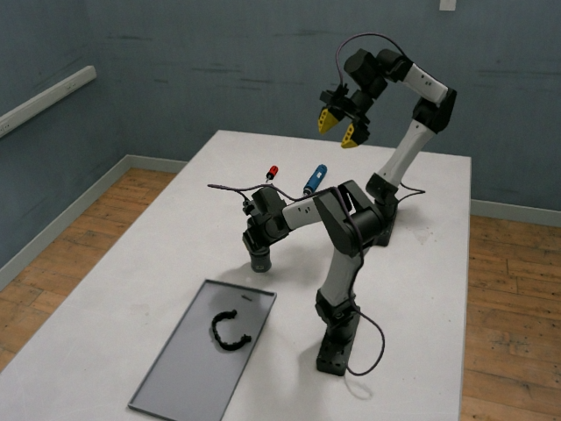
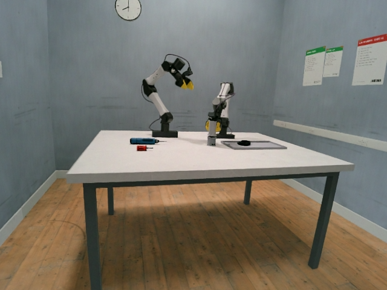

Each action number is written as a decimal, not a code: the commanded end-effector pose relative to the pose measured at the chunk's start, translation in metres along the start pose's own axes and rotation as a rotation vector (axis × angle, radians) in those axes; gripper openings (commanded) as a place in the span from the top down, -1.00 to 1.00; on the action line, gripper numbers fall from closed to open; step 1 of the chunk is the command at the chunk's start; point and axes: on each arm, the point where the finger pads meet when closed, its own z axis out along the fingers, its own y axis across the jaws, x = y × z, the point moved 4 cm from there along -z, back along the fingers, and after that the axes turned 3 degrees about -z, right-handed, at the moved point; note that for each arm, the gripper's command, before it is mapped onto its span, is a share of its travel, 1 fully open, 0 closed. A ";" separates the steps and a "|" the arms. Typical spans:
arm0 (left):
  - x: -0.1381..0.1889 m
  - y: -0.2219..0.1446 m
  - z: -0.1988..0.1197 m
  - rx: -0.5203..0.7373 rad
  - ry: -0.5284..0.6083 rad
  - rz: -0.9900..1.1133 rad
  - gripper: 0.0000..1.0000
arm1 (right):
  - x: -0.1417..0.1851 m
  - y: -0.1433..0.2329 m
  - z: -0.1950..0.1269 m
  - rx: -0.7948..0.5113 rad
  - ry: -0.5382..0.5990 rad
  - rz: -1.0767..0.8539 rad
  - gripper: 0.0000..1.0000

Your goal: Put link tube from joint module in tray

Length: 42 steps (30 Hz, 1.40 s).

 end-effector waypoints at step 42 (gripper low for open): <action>-0.066 0.008 -0.089 0.062 -0.036 0.062 0.18 | -0.041 0.001 0.026 -0.001 -0.135 -0.011 -1.00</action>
